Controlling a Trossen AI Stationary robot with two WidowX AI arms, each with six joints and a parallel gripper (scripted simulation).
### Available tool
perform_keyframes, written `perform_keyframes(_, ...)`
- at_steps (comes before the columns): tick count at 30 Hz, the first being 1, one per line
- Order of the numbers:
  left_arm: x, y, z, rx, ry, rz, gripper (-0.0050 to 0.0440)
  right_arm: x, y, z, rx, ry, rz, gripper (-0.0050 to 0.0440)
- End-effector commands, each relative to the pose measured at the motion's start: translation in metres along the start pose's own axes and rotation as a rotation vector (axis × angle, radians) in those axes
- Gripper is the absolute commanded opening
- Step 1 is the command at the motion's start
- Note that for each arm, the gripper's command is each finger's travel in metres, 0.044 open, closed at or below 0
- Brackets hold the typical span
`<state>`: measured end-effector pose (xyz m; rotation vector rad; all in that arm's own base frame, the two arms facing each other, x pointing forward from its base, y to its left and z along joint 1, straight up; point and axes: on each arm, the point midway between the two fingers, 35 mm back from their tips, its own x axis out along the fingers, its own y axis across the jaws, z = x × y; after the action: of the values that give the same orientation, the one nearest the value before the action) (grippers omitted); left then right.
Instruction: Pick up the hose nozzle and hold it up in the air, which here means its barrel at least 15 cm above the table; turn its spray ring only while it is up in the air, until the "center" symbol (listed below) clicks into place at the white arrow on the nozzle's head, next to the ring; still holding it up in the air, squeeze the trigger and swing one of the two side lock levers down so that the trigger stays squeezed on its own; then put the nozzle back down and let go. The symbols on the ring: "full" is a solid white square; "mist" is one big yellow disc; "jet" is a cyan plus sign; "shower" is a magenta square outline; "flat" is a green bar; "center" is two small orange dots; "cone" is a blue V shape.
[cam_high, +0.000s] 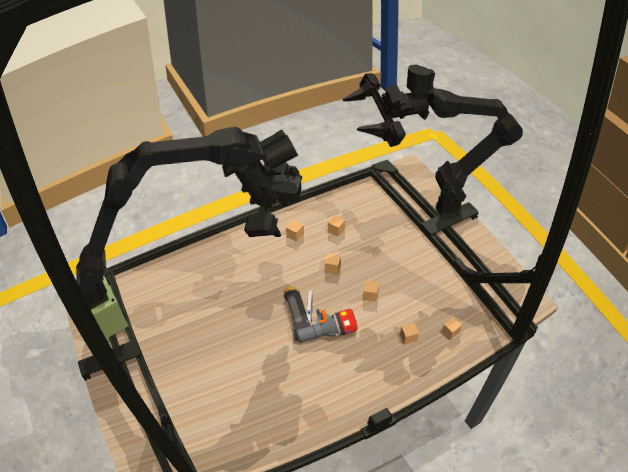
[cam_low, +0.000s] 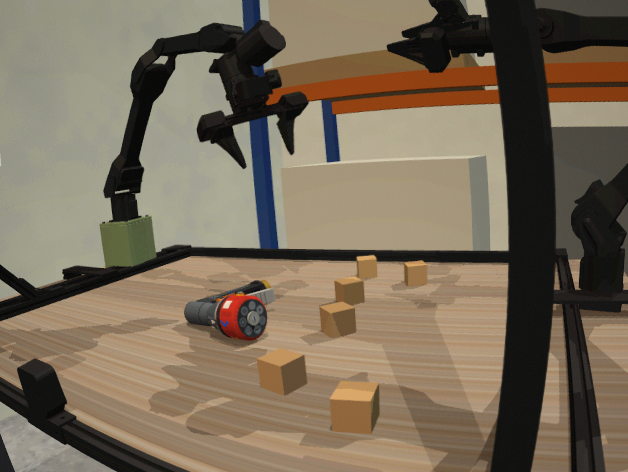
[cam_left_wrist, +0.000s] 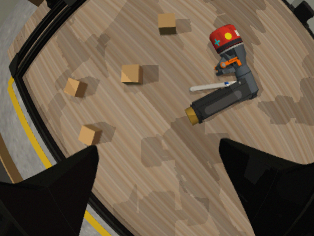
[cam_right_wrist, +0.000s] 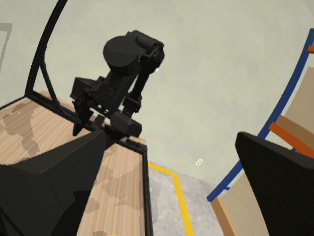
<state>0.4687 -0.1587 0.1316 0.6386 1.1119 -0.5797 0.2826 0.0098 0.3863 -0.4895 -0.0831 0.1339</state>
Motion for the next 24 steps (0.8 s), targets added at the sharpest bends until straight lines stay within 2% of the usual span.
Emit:
perform_keyframes(1, 0.014, -0.010, 0.007, 0.129, 0.018, -0.029, 0.0400, -0.001, -0.008, 0.002, 0.057, 0.000, -0.017, 0.0400)
perform_keyframes(11, 0.051, -0.036, 0.016, 0.474, 0.069, -0.109, 0.0400, -0.003, -0.027, -0.003, 0.213, 0.019, -0.061, 0.0400)
perform_keyframes(13, 0.051, -0.036, 0.016, 0.474, 0.069, -0.109, 0.0400, -0.003, -0.027, -0.003, 0.213, 0.019, -0.061, 0.0400)
perform_keyframes(24, 0.091, -0.068, 0.019, 0.853, 0.103, -0.215, 0.0400, -0.006, -0.047, -0.009, 0.385, 0.031, -0.114, 0.0400)
